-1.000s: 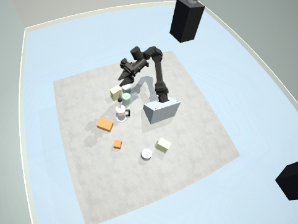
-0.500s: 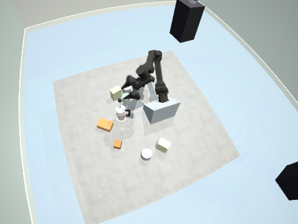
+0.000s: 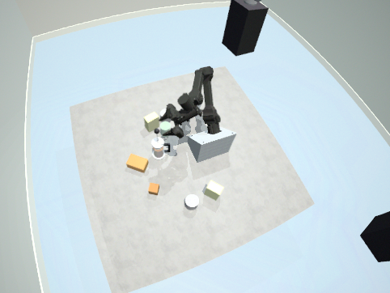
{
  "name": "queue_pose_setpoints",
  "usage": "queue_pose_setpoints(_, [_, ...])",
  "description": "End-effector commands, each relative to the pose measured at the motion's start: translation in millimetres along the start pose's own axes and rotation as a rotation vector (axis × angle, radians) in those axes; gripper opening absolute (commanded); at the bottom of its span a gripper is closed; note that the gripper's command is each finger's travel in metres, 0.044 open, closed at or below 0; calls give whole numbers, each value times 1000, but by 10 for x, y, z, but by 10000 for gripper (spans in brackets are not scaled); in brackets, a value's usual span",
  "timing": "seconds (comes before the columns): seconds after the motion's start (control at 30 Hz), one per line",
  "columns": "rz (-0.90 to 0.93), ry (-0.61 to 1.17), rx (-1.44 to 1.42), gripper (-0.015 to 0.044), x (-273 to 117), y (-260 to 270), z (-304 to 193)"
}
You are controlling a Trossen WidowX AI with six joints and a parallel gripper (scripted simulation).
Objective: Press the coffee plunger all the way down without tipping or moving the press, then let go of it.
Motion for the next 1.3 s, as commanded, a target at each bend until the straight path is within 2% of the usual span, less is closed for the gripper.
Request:
queue_pose_setpoints(0.0, [6, 2, -8, 440, 65, 14, -16])
queue_pose_setpoints(0.63, [3, -4, -8, 440, 347, 5, -23])
queue_pose_setpoints(1.03, [3, -4, -8, 125, 347, 5, -23])
queue_pose_setpoints(1.27, [3, -4, -8, 114, 347, 5, -23])
Point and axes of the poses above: the point midway between the two fingers, 35 mm back from their tips, its own x axis out along the fingers, its own y axis across the jaws, z = x × y, the point moved 6 cm from there along -x, back along the fingers
